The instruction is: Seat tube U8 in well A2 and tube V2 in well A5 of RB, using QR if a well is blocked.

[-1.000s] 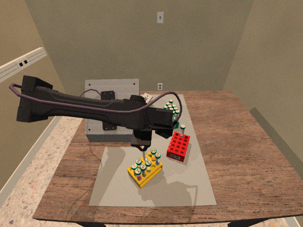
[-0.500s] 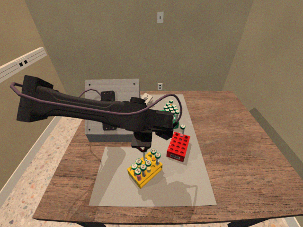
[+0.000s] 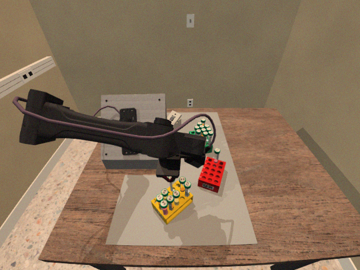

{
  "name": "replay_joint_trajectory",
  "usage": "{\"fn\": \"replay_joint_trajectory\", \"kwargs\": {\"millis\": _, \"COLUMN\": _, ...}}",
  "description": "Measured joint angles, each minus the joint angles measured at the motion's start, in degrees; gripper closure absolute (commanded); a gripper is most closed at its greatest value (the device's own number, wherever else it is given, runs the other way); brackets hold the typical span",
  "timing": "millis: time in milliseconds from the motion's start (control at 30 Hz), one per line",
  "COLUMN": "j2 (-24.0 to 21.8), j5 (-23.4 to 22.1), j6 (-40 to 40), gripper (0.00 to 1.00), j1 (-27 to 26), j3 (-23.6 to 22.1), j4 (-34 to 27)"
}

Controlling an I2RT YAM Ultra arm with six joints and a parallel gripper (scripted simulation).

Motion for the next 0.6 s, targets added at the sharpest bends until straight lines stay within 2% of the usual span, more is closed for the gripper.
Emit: {"fn": "replay_joint_trajectory", "kwargs": {"millis": 600, "j2": 0.00, "j5": -0.24, "j6": -1.64, "gripper": 1.00, "j1": -0.96, "j3": -0.81, "j4": 1.84}}
